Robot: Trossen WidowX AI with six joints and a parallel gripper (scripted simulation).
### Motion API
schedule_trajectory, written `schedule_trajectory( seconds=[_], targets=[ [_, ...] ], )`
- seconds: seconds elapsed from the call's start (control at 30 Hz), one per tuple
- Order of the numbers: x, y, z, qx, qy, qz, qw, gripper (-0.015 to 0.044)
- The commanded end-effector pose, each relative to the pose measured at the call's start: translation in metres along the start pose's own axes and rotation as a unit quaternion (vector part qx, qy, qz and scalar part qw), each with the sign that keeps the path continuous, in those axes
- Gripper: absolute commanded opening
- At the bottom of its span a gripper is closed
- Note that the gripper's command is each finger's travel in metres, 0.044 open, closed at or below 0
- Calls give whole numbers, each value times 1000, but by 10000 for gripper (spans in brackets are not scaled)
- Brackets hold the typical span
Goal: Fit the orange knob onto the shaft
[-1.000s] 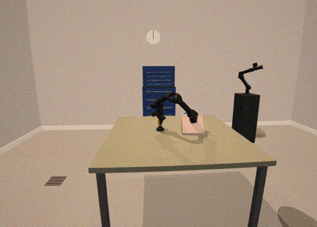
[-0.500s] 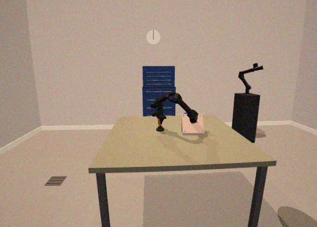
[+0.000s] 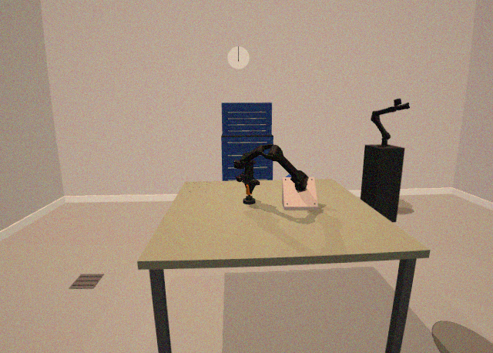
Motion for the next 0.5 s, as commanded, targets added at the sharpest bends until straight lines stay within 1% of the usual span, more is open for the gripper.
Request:
schedule_trajectory(
  seconds=[0.0,0.47],
  targets=[
    [1,0,0,1,-2,3,1000,0],
    [1,0,4,1,-2,8,1000,0]
  ],
)
Point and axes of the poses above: the point midway between the two fingers, 35 mm back from their tips, its own z axis back along the fingers, its own y axis across the jaws, x = y × z, the point moved 8 cm from there along z, back along the fingers, and after that the axes turned 11 degrees about -z, right-handed, at the moved point
